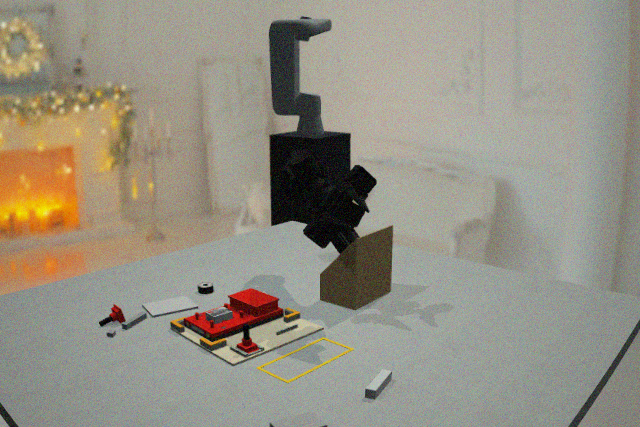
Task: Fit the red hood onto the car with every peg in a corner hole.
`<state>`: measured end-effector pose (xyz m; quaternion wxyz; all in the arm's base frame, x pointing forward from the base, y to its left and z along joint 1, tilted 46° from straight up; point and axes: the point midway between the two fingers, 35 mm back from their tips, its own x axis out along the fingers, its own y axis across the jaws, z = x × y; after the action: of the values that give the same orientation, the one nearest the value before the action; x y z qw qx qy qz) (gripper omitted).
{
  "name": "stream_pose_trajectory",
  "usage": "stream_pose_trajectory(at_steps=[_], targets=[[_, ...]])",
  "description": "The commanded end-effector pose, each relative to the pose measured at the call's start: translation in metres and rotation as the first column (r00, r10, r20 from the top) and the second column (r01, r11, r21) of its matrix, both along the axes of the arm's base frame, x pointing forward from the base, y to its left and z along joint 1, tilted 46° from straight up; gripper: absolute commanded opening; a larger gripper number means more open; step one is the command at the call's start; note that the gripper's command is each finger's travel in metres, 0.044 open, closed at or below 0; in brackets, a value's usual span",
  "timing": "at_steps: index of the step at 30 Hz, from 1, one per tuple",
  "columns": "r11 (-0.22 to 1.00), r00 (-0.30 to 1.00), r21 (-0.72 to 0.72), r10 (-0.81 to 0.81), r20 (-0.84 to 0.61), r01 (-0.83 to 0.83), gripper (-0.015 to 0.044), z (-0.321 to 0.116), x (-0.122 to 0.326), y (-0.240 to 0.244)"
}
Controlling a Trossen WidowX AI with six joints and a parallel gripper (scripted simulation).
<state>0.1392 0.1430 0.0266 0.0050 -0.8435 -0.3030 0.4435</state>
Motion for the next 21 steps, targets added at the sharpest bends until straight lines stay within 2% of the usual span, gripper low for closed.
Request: stream_pose_trajectory(at_steps=[1, 4, 8, 11, 15, 21], targets=[[1.0, 1.0, 0.002, -0.012, -0.006, 0.012, 0.0247, 0.0, 0.0, 0.0], [0.984, 0.98, 0.026, -0.174, -0.093, 0.177, 0.0326, 0.001, 0.007, -0.007], [0.889, 0.87, 0.041, -0.435, -0.232, 0.456, 0.0431, 0.002, 0.018, -0.02], [0.765, 0.732, 0.035, -0.6, -0.324, 0.643, 0.044, 0.004, 0.026, -0.029], [0.543, 0.494, 0.009, -0.757, -0.427, 0.84, 0.044, 0.005, 0.034, -0.042], [0.124, 0.079, -0.049, -0.841, -0.536, 0.991, 0.044, 0.008, 0.044, -0.062]])
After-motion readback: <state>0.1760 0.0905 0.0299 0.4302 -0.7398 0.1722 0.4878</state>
